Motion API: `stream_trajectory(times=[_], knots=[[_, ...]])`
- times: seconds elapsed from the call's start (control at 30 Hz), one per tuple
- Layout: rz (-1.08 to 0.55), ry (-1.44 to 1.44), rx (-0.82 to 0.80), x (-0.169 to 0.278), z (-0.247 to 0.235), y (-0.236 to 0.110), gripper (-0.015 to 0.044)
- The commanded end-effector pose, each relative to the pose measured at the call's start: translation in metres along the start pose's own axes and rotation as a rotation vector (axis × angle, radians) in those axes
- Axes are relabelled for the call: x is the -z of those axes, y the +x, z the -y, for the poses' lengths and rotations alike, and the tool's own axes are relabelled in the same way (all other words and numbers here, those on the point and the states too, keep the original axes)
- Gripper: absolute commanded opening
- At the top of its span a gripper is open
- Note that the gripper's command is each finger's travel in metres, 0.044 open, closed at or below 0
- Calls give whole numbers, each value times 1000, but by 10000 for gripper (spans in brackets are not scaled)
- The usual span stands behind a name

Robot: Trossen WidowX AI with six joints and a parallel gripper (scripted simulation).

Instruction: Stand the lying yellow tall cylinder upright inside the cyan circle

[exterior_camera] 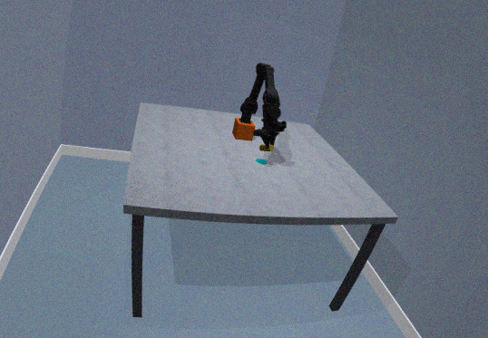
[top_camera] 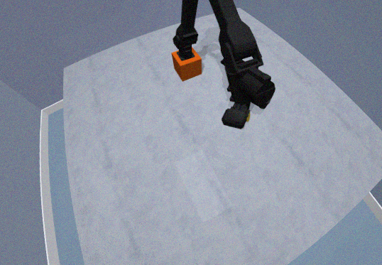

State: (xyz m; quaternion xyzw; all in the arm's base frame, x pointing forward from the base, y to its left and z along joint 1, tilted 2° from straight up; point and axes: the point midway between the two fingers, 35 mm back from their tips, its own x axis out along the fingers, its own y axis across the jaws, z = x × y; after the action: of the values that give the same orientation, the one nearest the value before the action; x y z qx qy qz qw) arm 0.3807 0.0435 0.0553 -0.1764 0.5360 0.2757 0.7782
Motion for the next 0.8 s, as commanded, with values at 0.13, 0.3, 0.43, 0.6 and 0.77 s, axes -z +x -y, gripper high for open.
stream_trajectory(times=[0.13,0.3,0.43,0.6,0.77], knots=[[61,28,-6,-2,4,7,105],[96,40,-7,-3,7,11,105],[125,50,-7,-4,9,13,105],[160,61,-9,-5,12,16,105],[194,71,-10,-6,14,18,105]])
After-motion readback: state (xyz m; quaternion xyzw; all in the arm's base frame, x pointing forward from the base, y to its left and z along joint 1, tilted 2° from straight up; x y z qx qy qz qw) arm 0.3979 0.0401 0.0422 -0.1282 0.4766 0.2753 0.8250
